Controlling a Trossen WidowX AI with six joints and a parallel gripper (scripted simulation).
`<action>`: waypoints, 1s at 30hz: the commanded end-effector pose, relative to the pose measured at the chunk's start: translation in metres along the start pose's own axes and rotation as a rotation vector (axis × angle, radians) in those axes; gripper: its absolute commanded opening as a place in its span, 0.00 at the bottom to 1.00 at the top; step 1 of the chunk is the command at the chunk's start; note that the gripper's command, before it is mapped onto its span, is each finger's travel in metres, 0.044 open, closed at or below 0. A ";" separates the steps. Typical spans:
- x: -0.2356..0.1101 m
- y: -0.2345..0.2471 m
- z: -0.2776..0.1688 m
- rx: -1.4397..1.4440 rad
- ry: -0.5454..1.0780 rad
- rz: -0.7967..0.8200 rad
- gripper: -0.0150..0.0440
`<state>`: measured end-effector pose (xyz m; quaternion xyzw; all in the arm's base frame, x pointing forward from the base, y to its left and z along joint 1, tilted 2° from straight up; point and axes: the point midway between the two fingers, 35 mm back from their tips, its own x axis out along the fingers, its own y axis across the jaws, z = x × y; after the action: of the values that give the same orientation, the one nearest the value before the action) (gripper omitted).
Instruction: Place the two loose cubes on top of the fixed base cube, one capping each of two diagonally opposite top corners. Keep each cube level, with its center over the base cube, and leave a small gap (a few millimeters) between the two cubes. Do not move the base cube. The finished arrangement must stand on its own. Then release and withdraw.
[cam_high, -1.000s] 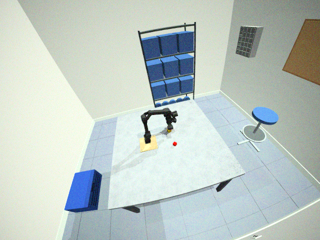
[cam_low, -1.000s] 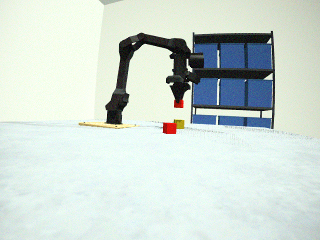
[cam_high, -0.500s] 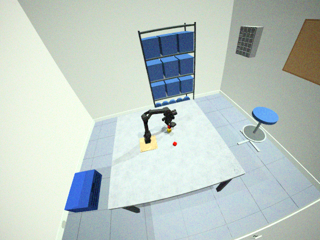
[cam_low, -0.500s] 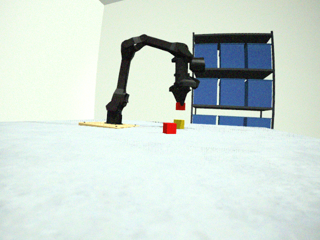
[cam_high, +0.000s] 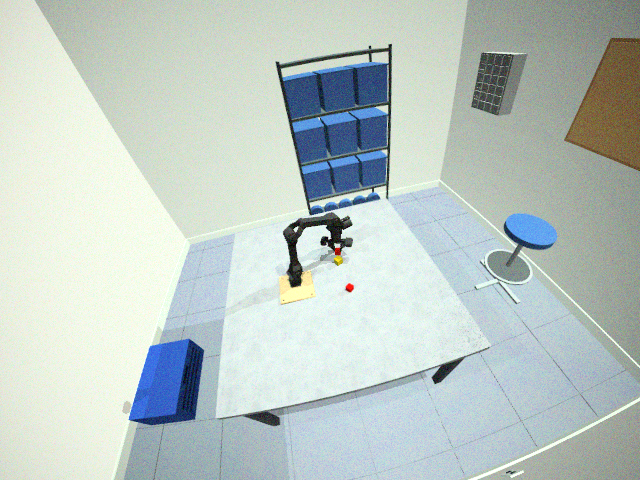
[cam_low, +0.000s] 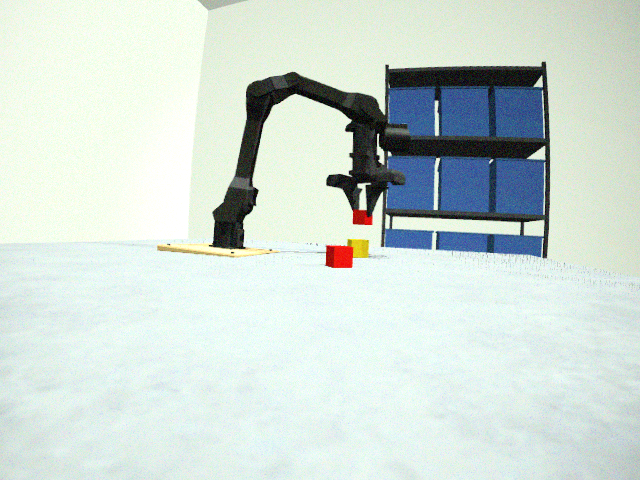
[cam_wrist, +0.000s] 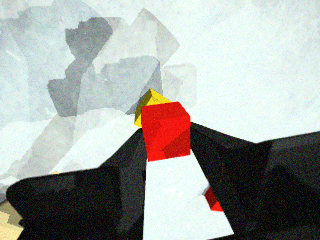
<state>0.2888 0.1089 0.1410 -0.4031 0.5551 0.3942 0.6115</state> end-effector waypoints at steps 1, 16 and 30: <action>0.004 0.002 0.004 -0.111 0.008 0.003 0.43; 0.007 0.003 0.004 -0.119 0.007 0.003 0.43; 0.030 0.003 0.005 -0.129 0.007 0.003 0.43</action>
<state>0.2908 0.1171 0.1165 -0.4400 0.5291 0.4278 0.5860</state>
